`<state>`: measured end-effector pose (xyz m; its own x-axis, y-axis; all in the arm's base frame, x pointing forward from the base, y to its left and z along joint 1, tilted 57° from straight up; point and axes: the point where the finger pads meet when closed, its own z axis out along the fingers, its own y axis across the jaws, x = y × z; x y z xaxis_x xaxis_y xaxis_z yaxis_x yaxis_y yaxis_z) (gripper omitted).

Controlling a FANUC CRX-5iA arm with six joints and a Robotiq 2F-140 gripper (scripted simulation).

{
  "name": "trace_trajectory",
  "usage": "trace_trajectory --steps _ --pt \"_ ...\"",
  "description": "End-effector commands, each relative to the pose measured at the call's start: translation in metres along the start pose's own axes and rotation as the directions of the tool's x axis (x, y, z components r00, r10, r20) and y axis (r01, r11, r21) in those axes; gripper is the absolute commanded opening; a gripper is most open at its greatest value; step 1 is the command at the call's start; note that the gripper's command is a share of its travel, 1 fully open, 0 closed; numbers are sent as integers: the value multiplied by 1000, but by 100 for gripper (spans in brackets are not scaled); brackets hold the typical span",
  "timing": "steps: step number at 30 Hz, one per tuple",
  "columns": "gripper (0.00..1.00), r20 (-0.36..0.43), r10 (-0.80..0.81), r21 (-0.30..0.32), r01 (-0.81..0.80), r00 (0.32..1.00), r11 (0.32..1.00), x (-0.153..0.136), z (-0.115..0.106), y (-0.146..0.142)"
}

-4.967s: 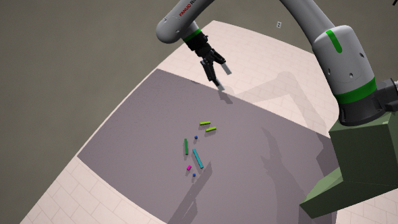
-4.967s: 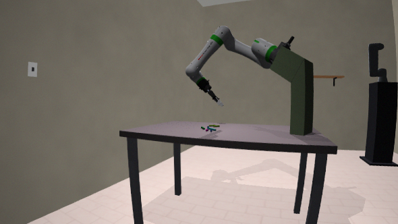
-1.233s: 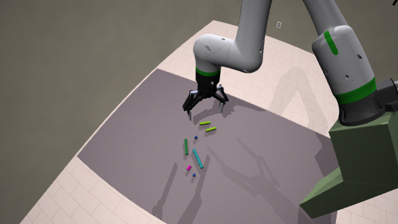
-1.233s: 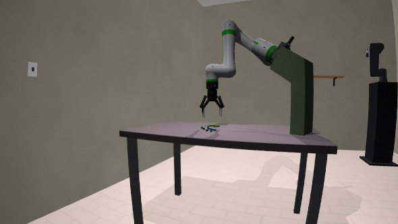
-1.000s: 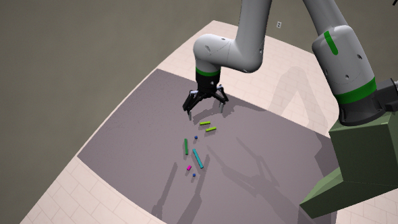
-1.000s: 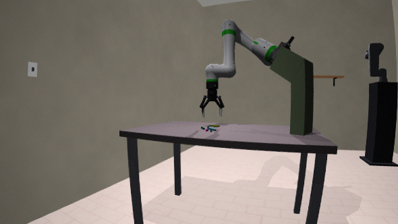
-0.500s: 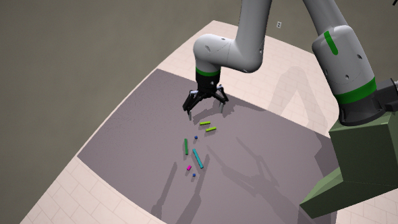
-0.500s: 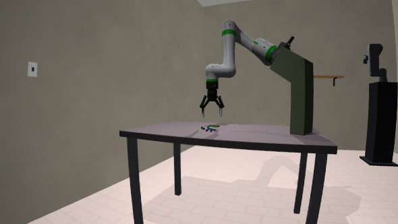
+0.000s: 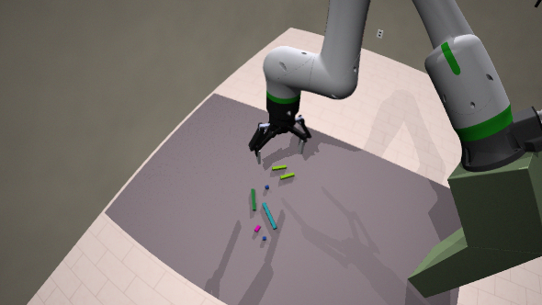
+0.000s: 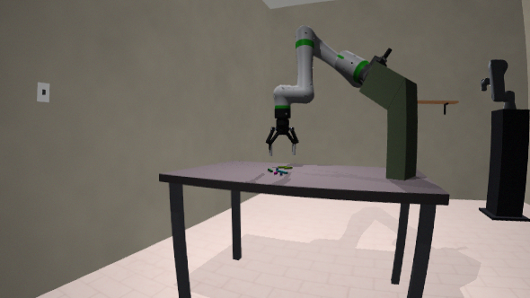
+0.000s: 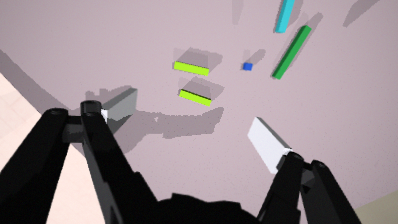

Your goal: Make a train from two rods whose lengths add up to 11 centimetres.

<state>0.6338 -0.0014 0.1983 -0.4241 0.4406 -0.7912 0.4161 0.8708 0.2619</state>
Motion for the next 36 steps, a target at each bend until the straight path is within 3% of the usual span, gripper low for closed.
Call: trace_trajectory --steps 1,10,17,24,26,27,36 --pt "100 0 0 0 0 1000 1000 0 0 0" --pt "100 0 -17 -1 17 1000 1000 1 0 2" --pt "100 3 -296 -11 296 955 955 22 -1 35" --pt "100 7 -535 -15 535 845 845 44 -4 62" --pt "100 7 -535 -15 535 845 845 44 -4 62" --pt "100 9 -618 -15 618 786 786 54 -6 72" --pt "100 11 -817 -12 817 577 577 81 -13 97"
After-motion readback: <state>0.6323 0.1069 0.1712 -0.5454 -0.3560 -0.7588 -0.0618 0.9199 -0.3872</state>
